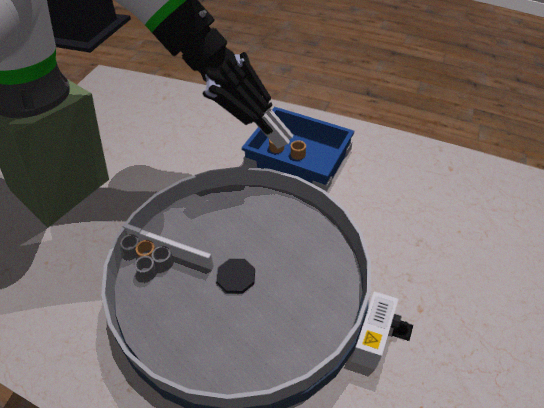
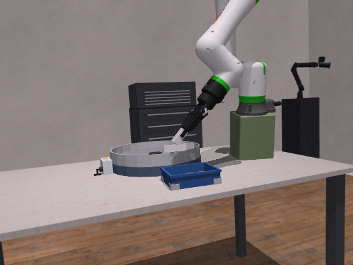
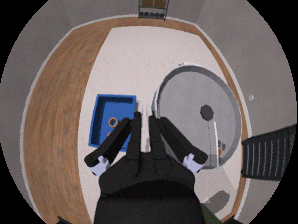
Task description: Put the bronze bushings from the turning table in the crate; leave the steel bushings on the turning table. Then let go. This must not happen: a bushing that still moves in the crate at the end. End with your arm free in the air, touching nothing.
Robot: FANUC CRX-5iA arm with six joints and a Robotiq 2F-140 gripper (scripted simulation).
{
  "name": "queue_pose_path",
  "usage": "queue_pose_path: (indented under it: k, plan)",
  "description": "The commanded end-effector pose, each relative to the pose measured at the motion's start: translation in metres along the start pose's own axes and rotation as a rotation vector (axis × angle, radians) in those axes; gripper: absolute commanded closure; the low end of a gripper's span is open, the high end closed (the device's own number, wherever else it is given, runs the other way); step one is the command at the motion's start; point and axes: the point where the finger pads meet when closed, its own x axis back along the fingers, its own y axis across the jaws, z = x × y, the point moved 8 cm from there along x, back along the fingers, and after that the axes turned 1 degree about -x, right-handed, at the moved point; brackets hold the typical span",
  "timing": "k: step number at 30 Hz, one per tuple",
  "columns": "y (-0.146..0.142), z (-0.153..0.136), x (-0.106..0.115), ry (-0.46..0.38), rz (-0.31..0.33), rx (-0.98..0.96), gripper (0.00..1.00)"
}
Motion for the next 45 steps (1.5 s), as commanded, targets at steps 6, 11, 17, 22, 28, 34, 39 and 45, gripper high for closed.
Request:
queue_pose_path:
  k: [6,11,17,22,28,34,39,45]
  plan:
    - [0.12,-0.001,-0.005,-0.015,-0.004,0.028,0.94]
    - [0.168,-0.015,0.006,-0.031,0.006,0.018,0.94]
    - [0.215,-0.042,0.027,-0.049,0.033,-0.012,0.94]
    - [0.255,-0.065,0.046,-0.052,0.044,-0.024,0.94]
    - [0.302,-0.086,0.066,-0.052,0.044,-0.025,0.94]
    - [0.309,-0.088,0.069,-0.052,0.044,-0.025,0.94]
    - [0.309,-0.088,0.069,-0.052,0.044,-0.025,0.94]
    - [0.309,-0.088,0.069,-0.052,0.044,-0.025,0.94]
